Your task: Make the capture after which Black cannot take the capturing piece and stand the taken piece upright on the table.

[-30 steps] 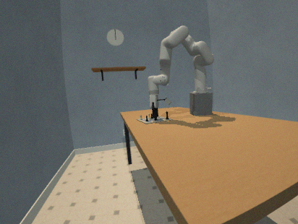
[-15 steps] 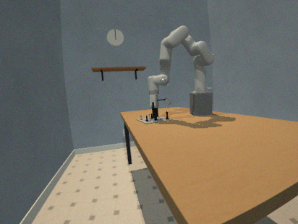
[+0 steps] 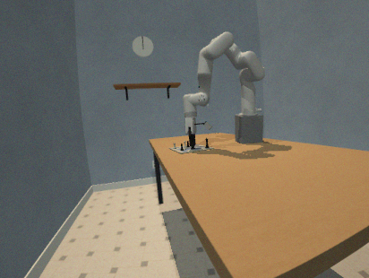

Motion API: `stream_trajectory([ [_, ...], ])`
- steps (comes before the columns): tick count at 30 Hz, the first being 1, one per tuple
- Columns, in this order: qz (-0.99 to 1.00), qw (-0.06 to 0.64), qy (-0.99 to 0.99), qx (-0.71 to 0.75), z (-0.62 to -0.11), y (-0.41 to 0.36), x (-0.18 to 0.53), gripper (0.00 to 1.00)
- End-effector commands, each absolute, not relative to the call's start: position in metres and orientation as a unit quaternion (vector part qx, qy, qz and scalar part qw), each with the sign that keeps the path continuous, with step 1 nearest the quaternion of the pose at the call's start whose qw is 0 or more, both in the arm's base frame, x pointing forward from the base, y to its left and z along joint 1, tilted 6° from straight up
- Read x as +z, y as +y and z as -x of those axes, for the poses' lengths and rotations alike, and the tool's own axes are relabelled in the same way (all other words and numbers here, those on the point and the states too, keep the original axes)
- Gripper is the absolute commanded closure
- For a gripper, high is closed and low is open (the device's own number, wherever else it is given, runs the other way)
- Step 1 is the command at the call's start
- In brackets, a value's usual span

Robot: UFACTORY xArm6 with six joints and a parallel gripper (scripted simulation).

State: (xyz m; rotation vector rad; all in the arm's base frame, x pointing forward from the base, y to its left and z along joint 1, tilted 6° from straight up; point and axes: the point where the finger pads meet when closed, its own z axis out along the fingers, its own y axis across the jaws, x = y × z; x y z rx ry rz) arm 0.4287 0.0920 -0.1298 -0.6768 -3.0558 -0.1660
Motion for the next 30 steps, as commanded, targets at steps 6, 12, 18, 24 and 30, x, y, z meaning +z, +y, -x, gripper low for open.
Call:
stream_trajectory([
  [6,0.216,0.002,-0.975,-0.054,-0.4302,0.0922,-0.1287,1.0],
  [12,0.216,0.002,-0.975,-0.054,-0.4302,0.0922,-0.1287,1.0],
  [18,0.216,0.002,-0.975,-0.054,-0.4302,0.0922,-0.1287,1.0],
  [24,0.216,0.002,-0.975,-0.054,-0.4302,0.0922,-0.1287,1.0],
  [30,0.216,0.002,-0.975,-0.054,-0.4301,0.0913,-0.1202,1.0],
])
